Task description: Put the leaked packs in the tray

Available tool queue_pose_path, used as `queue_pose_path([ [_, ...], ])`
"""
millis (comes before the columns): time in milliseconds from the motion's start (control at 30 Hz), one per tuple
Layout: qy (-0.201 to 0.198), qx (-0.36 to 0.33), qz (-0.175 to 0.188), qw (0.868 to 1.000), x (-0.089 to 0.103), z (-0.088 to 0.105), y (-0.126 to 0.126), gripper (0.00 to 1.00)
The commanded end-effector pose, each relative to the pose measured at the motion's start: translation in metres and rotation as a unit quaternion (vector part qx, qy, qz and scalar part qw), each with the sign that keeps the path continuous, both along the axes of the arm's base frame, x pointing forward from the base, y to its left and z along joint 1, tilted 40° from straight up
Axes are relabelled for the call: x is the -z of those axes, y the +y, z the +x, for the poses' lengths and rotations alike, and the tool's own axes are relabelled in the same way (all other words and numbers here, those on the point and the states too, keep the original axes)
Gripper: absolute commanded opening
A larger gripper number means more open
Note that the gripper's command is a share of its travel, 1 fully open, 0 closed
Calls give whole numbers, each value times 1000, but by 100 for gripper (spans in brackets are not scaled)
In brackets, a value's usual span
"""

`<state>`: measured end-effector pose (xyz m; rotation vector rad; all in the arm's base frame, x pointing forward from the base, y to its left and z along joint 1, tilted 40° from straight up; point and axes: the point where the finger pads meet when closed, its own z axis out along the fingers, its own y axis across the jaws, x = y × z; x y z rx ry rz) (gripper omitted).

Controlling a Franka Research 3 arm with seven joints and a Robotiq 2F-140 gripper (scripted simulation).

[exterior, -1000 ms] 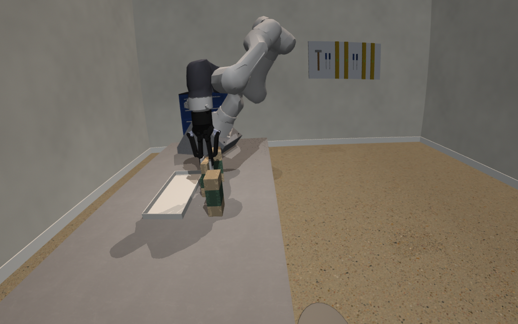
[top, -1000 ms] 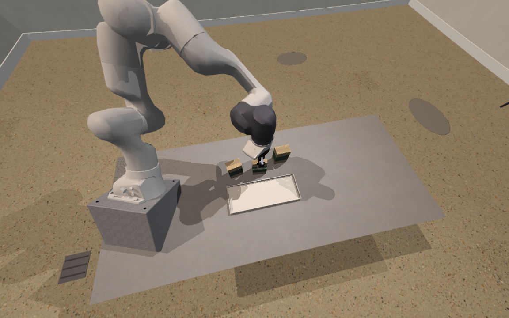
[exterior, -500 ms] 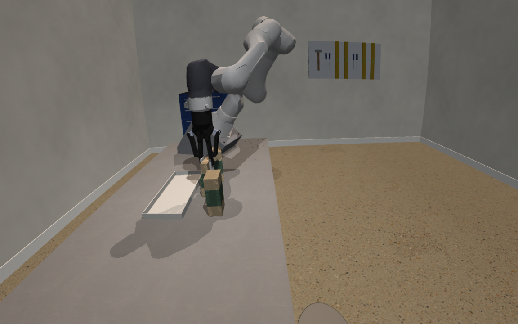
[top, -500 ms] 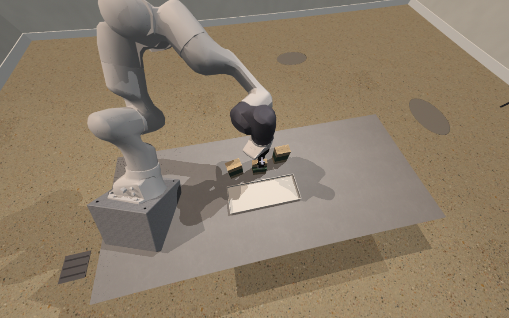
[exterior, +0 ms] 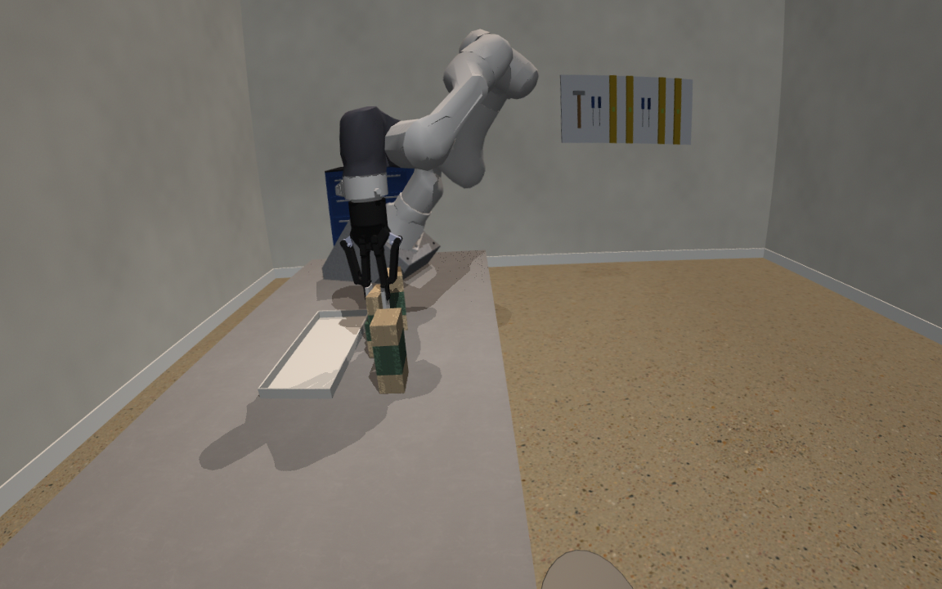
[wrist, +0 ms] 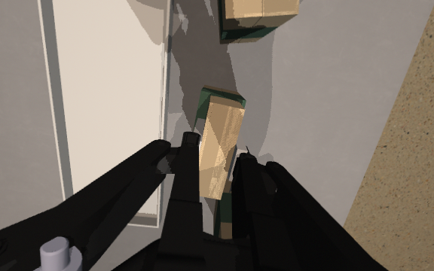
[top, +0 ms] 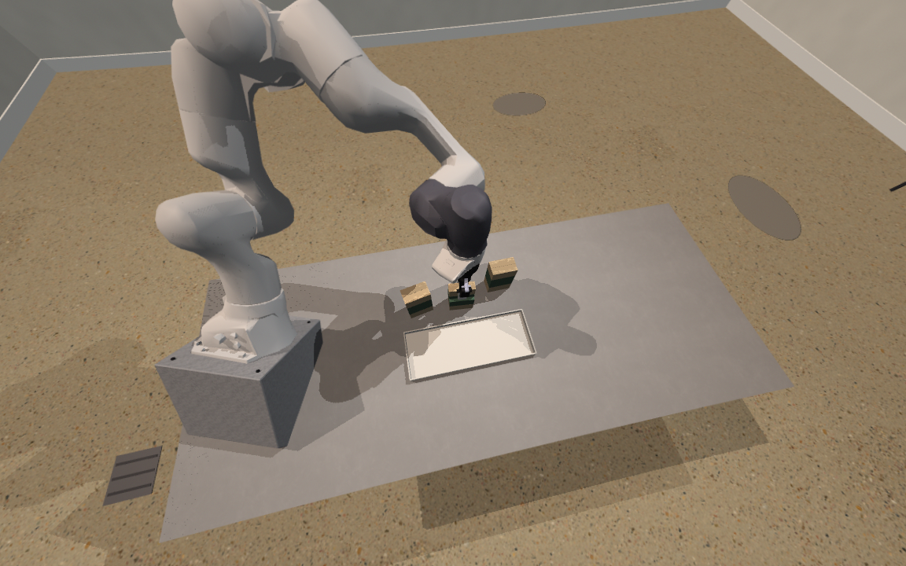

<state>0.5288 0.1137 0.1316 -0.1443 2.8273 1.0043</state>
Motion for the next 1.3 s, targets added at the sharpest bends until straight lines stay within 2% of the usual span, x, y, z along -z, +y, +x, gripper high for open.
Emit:
queue_pose_path([
  [0,0,0,0,1000,-7,-1,-8,23],
  [400,0,0,0,1000,-35,-5,-31,23],
  [1267,0,0,0,1000,-37,-5,-33,23],
])
